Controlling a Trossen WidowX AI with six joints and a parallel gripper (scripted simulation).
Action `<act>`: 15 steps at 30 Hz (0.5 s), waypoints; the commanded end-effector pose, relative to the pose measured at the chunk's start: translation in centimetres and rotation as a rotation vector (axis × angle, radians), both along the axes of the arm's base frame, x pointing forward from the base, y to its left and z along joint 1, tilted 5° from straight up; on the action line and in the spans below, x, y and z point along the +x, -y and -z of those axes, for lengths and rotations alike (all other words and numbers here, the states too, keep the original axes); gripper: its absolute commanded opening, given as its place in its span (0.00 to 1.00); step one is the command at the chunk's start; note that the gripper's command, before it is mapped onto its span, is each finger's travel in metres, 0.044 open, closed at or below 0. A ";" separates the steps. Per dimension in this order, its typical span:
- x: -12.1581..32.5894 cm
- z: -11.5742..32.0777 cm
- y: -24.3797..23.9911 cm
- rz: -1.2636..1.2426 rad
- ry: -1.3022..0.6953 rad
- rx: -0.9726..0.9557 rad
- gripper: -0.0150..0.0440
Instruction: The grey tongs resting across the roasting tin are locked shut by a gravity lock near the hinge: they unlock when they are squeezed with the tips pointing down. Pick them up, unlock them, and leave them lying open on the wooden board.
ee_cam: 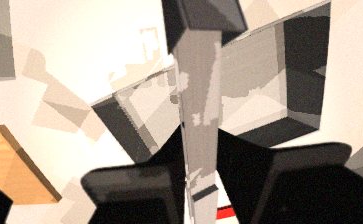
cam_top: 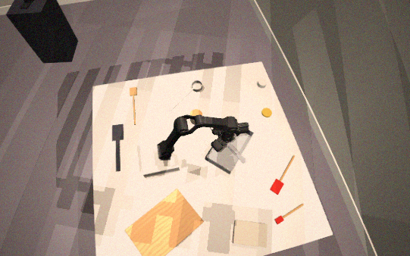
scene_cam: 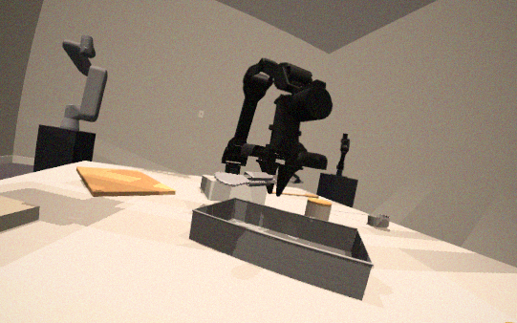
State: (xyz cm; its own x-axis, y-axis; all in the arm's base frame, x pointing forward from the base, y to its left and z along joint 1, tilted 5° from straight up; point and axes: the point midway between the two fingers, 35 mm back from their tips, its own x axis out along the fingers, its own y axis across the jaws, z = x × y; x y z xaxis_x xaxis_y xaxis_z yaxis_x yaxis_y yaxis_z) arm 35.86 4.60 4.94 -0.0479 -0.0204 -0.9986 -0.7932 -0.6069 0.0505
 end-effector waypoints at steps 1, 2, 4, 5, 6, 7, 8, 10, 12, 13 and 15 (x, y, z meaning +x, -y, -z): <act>0.2 -0.2 0.9 0.145 0.006 -0.006 0.00; 0.3 -0.2 1.1 0.187 0.007 -0.008 0.00; 0.5 -0.3 1.7 0.273 0.015 -0.008 0.00; 0.6 -0.3 2.0 0.314 0.016 -0.010 0.00; 0.6 -0.3 2.2 0.355 0.017 -0.012 0.00; 0.6 -0.4 2.5 0.397 0.018 -0.014 0.00; 0.7 -0.4 2.7 0.438 0.019 -0.016 0.00; 0.7 -0.4 3.2 0.521 0.022 -0.020 0.00; 0.8 -0.5 3.7 0.605 0.024 -0.024 0.00; 0.9 -0.5 4.0 0.646 0.026 -0.025 0.00; 0.9 -0.5 4.5 0.729 0.028 -0.029 0.00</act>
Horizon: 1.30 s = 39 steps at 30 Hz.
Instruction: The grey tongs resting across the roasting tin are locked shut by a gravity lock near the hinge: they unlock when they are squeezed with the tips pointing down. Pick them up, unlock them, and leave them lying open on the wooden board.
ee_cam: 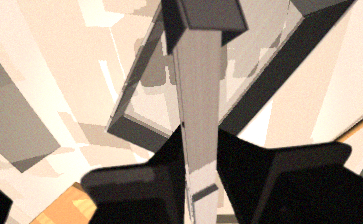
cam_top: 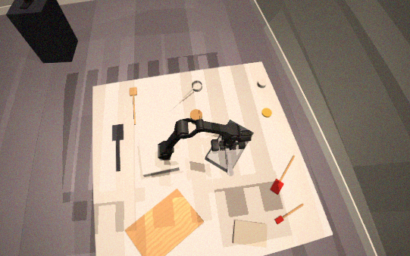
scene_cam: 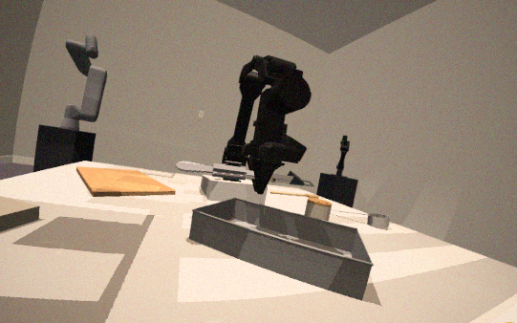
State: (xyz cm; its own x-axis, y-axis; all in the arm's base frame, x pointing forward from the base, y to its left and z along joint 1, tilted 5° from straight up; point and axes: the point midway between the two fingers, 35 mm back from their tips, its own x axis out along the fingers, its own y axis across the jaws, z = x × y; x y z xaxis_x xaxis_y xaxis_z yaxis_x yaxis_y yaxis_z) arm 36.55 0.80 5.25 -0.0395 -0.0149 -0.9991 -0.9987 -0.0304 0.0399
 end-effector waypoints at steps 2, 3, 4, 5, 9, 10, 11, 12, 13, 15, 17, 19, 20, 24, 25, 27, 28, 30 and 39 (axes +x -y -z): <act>0.3 -0.2 1.2 0.191 0.009 -0.012 0.00; 0.3 -0.3 1.5 0.232 0.010 -0.014 0.00; 0.3 -0.3 1.7 0.274 0.011 -0.016 0.00; 0.3 -0.3 2.0 0.315 0.012 -0.018 0.00; 0.4 -0.4 3.0 0.482 0.016 -0.025 0.00; 0.4 -0.4 3.2 0.523 0.017 -0.026 0.00; 0.4 -0.4 3.5 0.565 0.018 -0.028 0.00; 0.4 -0.4 3.7 0.606 0.019 -0.030 0.00; 0.4 -0.4 4.0 0.648 0.020 -0.031 0.00; 0.4 -0.5 4.5 0.731 0.023 -0.034 0.00; 0.4 -0.5 5.0 0.814 0.025 -0.038 0.00; 0.4 -0.5 5.5 0.897 0.027 -0.041 0.00; 0.4 -0.6 5.8 0.938 0.028 -0.043 0.00; 0.3 -0.6 6.8 1.104 0.032 -0.049 0.00; 0.3 -0.7 7.0 1.146 0.033 -0.050 0.00; 0.3 -0.7 7.6 1.229 0.036 -0.053 0.00; 0.2 -0.7 7.8 1.271 0.037 -0.054 0.00; 0.2 -0.8 8.3 1.353 0.039 -0.058 0.00; -0.1 -0.9 10.6 1.722 0.048 -0.071 0.00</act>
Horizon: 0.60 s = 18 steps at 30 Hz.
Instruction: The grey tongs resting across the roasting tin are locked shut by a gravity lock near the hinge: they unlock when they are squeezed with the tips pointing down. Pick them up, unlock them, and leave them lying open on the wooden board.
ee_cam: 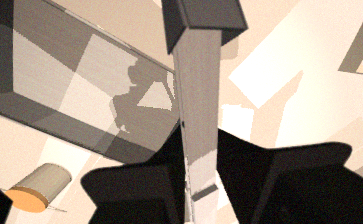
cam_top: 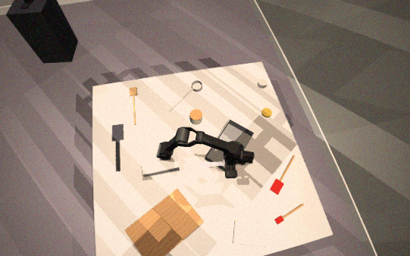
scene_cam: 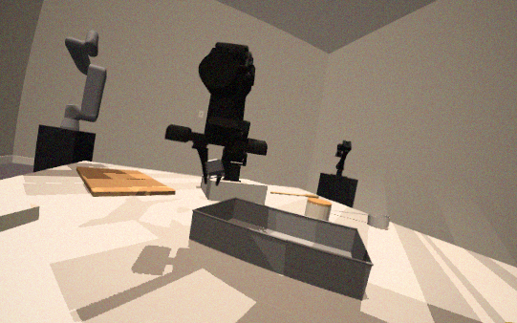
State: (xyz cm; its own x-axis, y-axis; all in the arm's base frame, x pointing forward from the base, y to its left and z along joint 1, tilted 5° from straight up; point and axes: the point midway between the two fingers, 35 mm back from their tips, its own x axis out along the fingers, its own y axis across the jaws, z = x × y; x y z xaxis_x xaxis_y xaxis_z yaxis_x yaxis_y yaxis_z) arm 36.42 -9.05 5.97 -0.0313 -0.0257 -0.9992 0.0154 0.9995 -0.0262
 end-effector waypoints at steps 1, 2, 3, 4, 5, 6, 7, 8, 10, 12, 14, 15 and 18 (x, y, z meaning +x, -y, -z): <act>0.0 -0.2 1.0 0.147 0.007 -0.011 0.00; -0.1 -0.2 1.2 0.188 0.008 -0.013 0.00; -0.1 -0.3 1.5 0.229 0.009 -0.014 0.00; -0.2 -0.3 1.7 0.270 0.010 -0.016 0.00; -0.2 -0.3 2.0 0.311 0.012 -0.018 0.00; -0.3 -0.3 2.2 0.352 0.013 -0.019 0.00; -0.3 -0.3 2.5 0.393 0.014 -0.021 0.00; -0.4 -0.4 2.8 0.435 0.015 -0.023 0.00; -0.6 -0.4 3.3 0.518 0.018 -0.027 0.00; -0.7 -0.4 3.8 0.601 0.021 -0.030 0.00; -0.8 -0.5 4.3 0.683 0.024 -0.033 0.00; -0.9 -0.5 4.6 0.724 0.025 -0.035 0.00; -1.1 -0.6 5.3 0.847 0.029 -0.039 0.00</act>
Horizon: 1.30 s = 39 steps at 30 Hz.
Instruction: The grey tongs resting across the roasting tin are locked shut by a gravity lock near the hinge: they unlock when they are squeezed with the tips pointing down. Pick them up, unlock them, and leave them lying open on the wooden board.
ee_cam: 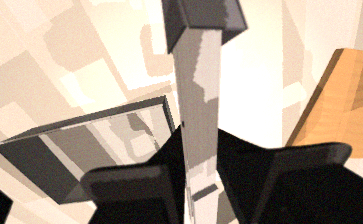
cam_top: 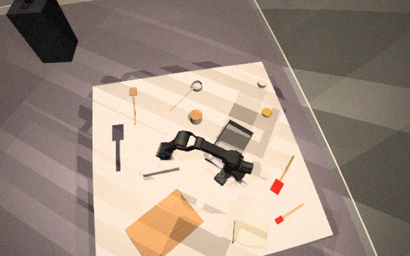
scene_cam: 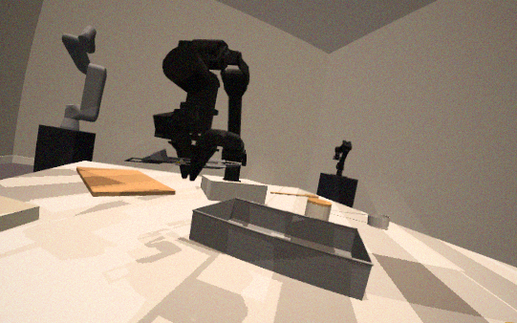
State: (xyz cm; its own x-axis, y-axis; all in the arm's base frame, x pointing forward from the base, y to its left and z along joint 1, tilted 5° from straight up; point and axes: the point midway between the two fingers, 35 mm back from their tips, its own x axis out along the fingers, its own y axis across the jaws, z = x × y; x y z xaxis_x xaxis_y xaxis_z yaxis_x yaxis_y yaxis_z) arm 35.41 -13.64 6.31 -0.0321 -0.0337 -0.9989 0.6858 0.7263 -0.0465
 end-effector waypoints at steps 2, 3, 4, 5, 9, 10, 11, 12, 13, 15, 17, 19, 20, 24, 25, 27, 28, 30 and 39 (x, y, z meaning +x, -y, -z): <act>-0.2 -0.2 1.2 0.189 0.009 -0.013 0.00; -0.3 -0.3 1.4 0.229 0.010 -0.014 0.00; -0.4 -0.3 1.7 0.270 0.011 -0.016 0.00; -0.5 -0.3 1.9 0.311 0.013 -0.018 0.00; -0.8 -0.4 2.9 0.475 0.018 -0.024 0.00; -0.9 -0.4 3.1 0.516 0.020 -0.026 0.00; -1.0 -0.4 3.4 0.557 0.021 -0.028 0.00; -1.1 -0.4 3.6 0.598 0.023 -0.029 0.00; -1.2 -0.4 3.8 0.639 0.024 -0.031 0.00; -1.4 -0.5 4.3 0.721 0.027 -0.034 0.00; -1.6 -0.5 4.8 0.803 0.030 -0.038 0.00; -1.8 -0.5 5.2 0.884 0.033 -0.041 0.00; -1.9 -0.6 5.5 0.925 0.035 -0.043 0.00; -2.3 -0.6 6.4 1.089 0.041 -0.050 0.00; -2.5 -0.6 6.6 1.130 0.043 -0.052 0.00; -2.7 -0.7 7.1 1.212 0.046 -0.055 0.00; -2.8 -0.7 7.3 1.253 0.047 -0.057 0.00; -3.1 -0.7 7.8 1.335 0.051 -0.061 0.00; -4.2 -0.9 9.8 1.703 0.066 -0.077 0.00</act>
State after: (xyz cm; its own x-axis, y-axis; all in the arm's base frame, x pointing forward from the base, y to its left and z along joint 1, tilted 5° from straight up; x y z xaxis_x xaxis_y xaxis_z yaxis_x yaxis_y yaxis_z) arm 31.46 -22.72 6.99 -0.0423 -0.0458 -0.9981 0.7072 -0.7070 0.0025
